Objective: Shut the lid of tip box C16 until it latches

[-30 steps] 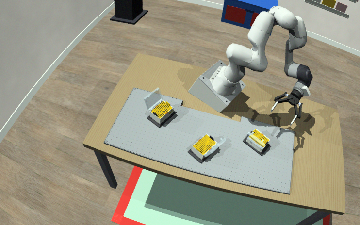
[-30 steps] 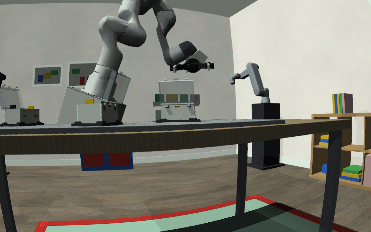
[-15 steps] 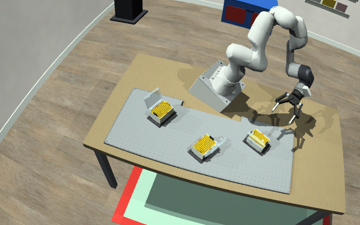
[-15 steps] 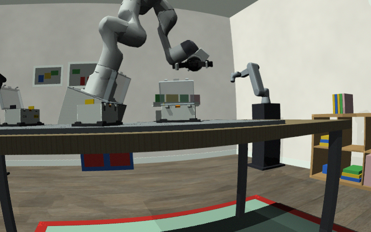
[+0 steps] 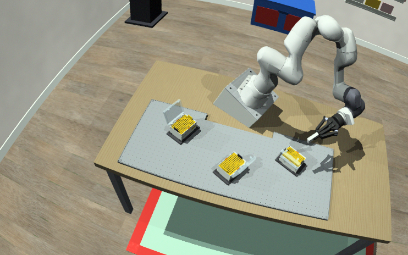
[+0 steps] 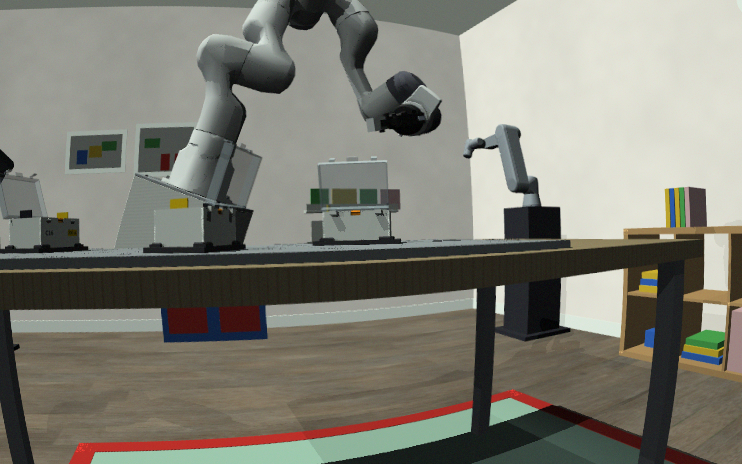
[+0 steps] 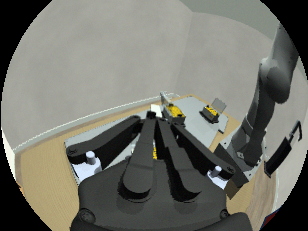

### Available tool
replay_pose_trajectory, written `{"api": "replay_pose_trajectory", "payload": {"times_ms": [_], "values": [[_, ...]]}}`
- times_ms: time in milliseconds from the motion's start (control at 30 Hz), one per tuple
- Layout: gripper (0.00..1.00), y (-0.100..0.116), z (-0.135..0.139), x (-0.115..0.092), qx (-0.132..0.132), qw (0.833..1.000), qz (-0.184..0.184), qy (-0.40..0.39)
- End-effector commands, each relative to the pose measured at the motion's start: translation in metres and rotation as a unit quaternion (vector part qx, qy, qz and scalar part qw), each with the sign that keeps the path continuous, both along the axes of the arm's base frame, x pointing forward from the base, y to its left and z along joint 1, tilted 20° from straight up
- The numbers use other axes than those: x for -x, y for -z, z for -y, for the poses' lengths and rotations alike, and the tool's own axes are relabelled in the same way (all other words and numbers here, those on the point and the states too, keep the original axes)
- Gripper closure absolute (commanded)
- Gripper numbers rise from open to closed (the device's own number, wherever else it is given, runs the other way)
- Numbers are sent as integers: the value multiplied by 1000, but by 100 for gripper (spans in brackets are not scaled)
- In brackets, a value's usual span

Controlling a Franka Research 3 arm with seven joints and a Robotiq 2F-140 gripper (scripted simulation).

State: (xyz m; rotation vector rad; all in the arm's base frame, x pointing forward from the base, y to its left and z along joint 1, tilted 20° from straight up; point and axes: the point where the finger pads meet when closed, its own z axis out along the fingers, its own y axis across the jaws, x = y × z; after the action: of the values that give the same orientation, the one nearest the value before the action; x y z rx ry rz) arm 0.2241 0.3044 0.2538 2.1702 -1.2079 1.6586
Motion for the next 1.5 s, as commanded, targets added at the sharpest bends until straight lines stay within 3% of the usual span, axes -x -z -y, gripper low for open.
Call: {"api": "replay_pose_trajectory", "payload": {"times_ms": [0,400,567,900,1300,1467], "values": [[100,1,6,-12,7,1000,-5,-3],[100,4,35,-65,7,1000,-5,-3],[100,4,40,-75,7,1000,-5,-3],[100,4,40,-75,7,1000,-5,-3],[100,13,76,-108,-14,986,-60,152],[100,17,94,-125,-15,985,-63,159]]}}
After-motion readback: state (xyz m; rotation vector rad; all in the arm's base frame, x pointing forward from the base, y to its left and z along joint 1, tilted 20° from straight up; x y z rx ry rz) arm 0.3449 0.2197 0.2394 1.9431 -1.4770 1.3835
